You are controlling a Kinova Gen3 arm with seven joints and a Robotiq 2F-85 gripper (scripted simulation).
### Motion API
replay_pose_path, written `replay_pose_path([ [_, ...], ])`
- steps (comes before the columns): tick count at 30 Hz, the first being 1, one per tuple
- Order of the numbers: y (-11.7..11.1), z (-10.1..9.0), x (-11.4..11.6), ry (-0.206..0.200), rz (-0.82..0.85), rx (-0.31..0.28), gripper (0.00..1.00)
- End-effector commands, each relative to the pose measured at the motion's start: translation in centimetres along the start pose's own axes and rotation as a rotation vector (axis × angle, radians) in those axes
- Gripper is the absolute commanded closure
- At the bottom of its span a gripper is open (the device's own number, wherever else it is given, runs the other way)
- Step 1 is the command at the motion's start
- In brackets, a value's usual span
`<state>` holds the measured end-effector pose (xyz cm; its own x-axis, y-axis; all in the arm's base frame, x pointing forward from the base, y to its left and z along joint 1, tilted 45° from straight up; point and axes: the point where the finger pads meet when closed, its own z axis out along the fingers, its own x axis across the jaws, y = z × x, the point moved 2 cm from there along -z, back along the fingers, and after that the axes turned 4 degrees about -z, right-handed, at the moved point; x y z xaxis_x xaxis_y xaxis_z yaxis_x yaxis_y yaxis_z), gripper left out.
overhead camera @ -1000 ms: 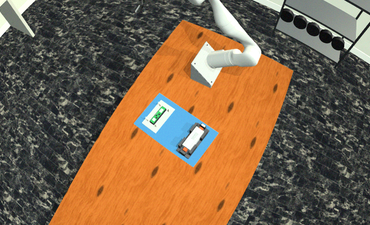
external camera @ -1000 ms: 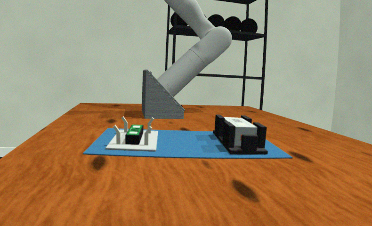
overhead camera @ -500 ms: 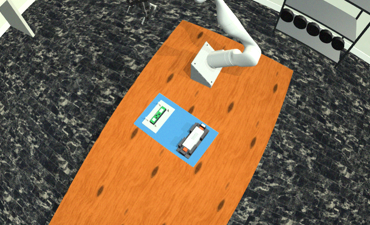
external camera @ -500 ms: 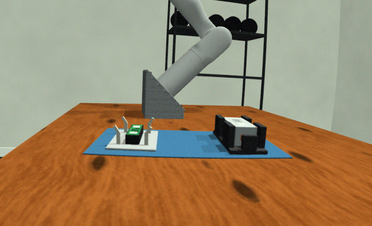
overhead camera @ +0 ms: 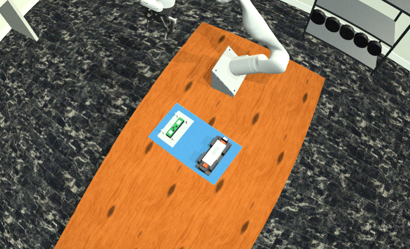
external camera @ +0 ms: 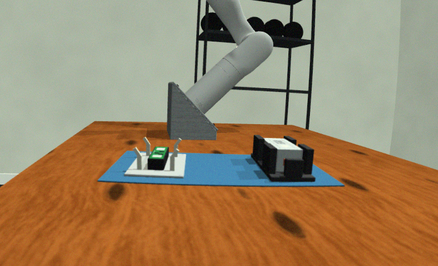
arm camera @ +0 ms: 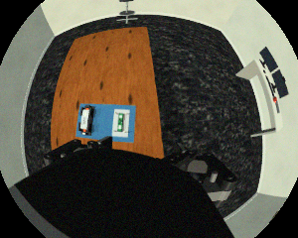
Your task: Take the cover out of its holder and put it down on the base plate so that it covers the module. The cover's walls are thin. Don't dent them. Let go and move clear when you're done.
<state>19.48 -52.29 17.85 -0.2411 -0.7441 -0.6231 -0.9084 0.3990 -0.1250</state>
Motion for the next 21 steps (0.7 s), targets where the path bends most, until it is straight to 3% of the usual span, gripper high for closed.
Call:
replay_pose_path([
  [1, -0.3, -0.4, -0.3, 0.011, -0.003, -0.005, 0.00],
  [3, -0.3, -0.4, -0.3, 0.011, -0.003, -0.005, 0.00],
  [13, -0.7, 3.8, -4.5, -0.079, -0.029, -0.193, 0.00],
  [21, -0.4, 4.3, -4.7, -0.086, -0.026, -0.197, 0.00],
])
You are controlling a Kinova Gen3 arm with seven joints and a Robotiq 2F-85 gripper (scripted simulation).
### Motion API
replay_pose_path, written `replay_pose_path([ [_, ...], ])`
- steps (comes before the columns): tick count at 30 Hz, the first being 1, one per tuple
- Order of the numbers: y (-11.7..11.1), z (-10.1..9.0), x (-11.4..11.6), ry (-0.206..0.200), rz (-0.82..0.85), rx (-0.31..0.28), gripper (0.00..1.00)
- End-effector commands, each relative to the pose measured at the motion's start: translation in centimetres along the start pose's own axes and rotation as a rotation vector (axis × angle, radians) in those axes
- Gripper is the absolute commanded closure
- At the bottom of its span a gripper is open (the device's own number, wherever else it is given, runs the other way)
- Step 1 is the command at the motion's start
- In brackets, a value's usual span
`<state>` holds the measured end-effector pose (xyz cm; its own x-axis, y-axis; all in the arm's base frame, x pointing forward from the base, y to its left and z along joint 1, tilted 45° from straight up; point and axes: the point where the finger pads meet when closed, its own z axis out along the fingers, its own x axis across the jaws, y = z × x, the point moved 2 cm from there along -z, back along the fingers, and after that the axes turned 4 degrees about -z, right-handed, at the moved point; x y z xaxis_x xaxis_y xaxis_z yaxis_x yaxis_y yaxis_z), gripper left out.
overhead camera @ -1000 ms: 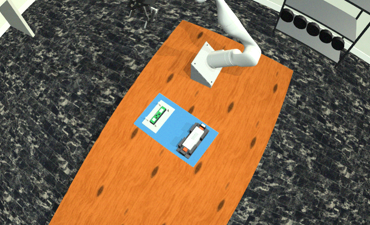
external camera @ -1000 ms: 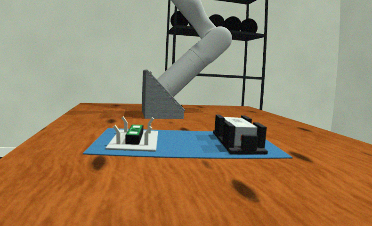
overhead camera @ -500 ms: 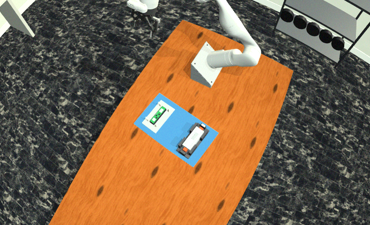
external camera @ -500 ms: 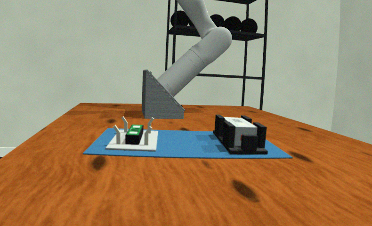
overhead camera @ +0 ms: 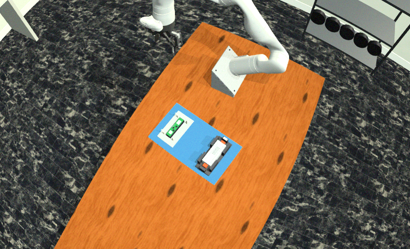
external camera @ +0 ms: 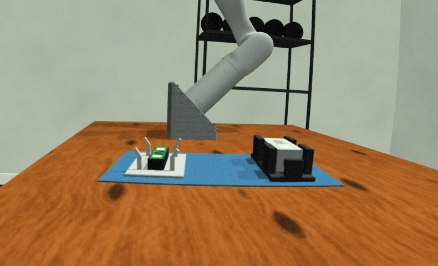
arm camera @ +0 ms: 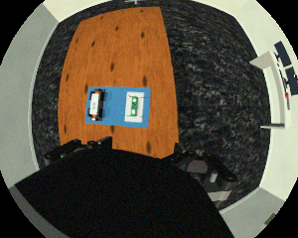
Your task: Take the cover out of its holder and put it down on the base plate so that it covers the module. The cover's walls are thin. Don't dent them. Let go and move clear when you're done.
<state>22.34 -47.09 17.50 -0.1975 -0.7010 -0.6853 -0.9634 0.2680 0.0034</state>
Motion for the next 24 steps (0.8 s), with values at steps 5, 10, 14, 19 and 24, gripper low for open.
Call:
replay_pose_path([
  [5, -0.7, 2.4, -2.4, -0.015, -0.010, -0.044, 0.00],
  [10, -1.2, 4.1, -4.0, -0.025, -0.016, -0.074, 0.00],
  [14, -1.2, 4.1, -4.0, -0.025, -0.016, -0.074, 0.00],
  [19, -1.5, 5.3, -5.3, -0.025, -0.016, -0.074, 0.00],
  [24, -2.1, 7.4, -7.4, -0.025, -0.016, -0.074, 0.00],
])
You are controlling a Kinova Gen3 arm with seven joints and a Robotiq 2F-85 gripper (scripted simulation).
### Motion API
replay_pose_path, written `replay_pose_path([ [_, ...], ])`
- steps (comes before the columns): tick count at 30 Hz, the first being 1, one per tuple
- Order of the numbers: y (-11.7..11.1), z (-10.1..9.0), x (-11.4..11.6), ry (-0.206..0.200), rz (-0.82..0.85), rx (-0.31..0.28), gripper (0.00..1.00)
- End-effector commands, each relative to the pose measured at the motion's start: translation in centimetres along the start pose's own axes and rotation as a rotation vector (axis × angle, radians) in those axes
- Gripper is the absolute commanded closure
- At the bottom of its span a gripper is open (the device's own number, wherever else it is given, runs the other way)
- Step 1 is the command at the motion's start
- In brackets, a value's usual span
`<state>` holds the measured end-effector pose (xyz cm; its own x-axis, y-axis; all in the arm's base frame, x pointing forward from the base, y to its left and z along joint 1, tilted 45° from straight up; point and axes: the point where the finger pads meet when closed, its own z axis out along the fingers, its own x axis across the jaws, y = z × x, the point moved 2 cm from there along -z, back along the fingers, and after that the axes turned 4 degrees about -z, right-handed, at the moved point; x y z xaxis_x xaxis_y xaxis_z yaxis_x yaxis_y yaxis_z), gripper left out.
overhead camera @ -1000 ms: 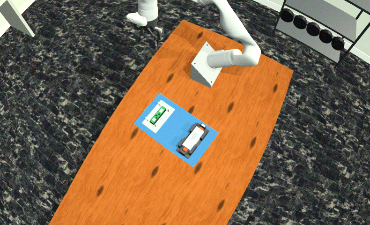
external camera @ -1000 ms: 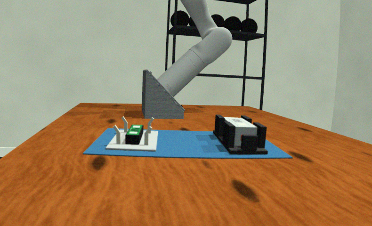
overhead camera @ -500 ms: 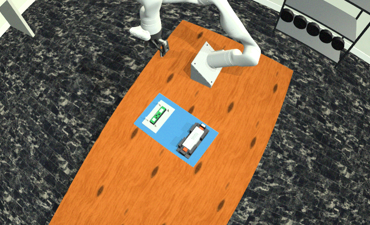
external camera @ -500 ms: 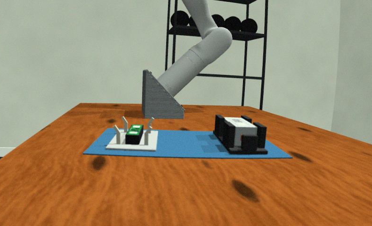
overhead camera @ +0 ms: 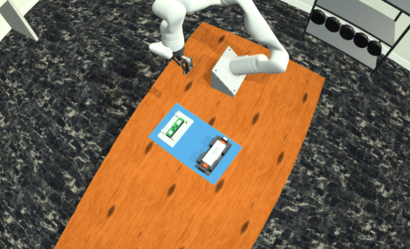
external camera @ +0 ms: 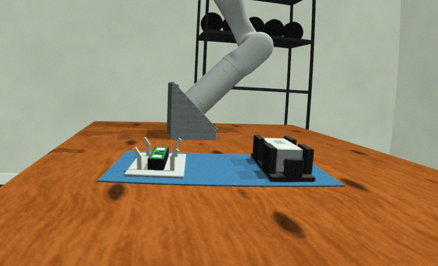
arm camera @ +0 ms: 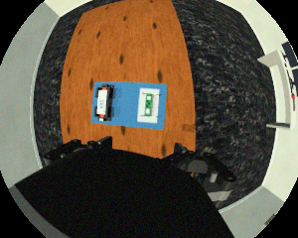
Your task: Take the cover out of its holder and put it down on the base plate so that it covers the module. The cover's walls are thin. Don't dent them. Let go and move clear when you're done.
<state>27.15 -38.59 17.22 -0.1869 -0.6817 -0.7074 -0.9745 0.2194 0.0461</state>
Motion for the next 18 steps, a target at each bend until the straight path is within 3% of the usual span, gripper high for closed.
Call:
replay_pose_path([
  [1, 0.1, 1.2, -1.1, 0.005, -0.010, -0.009, 0.00],
  [9, -0.1, 1.6, -1.5, 0.005, -0.010, -0.009, 0.00],
  [18, -1.4, 5.4, -5.2, 0.005, -0.010, -0.009, 0.00],
])
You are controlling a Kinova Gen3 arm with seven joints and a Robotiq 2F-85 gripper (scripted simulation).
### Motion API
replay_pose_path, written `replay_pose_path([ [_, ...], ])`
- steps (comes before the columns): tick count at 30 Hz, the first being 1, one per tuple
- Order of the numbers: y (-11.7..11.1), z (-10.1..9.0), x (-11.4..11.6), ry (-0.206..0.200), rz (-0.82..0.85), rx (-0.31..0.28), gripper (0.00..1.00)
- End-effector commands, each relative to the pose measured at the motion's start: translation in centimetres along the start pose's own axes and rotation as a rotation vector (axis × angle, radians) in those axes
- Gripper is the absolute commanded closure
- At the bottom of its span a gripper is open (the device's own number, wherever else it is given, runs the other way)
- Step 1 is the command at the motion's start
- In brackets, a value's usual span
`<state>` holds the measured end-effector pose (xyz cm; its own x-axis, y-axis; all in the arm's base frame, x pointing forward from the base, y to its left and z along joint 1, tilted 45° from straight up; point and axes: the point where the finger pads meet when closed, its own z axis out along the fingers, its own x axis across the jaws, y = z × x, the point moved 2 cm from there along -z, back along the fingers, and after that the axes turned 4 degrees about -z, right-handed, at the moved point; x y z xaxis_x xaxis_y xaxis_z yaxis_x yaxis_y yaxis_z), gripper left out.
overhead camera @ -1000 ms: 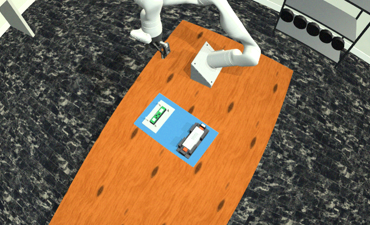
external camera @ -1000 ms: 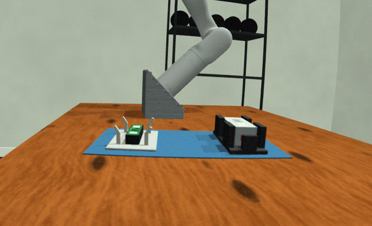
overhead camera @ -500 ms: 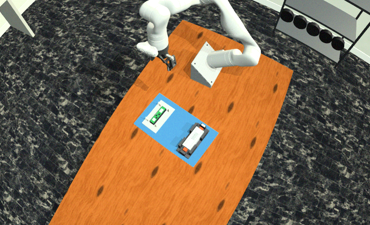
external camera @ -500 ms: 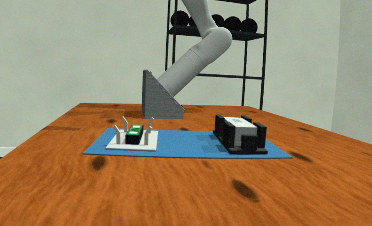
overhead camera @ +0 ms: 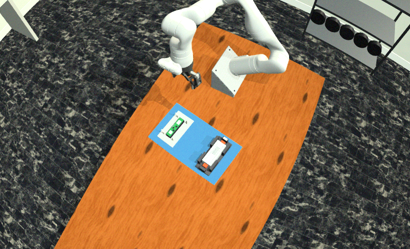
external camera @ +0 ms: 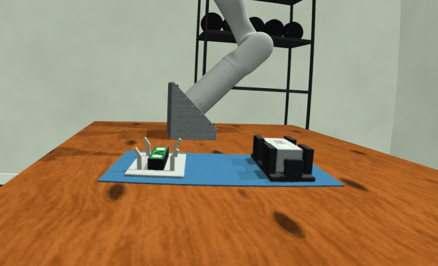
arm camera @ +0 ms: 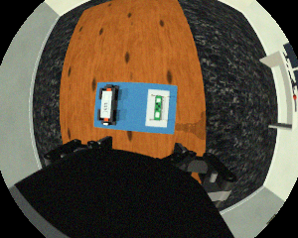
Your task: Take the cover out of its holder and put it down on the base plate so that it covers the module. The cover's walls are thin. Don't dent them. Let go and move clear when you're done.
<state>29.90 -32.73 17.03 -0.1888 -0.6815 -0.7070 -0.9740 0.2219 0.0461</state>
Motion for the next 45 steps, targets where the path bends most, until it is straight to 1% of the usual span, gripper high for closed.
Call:
replay_pose_path([
  [1, -0.1, 1.2, -1.2, 0.005, -0.012, -0.011, 0.00],
  [8, -0.1, 1.2, -1.2, 0.005, -0.012, -0.011, 0.00],
  [18, -1.5, 5.5, -5.2, 0.005, -0.012, -0.011, 0.00],
  [25, -1.5, 5.5, -5.2, 0.005, -0.012, -0.011, 0.00],
  [35, -2.8, 9.6, -9.3, 0.005, -0.012, -0.010, 0.00],
  [42, -2.8, 9.6, -9.3, 0.005, -0.012, -0.010, 0.00],
  [45, -3.3, 11.0, -10.2, 0.004, -0.011, -0.009, 0.00],
])
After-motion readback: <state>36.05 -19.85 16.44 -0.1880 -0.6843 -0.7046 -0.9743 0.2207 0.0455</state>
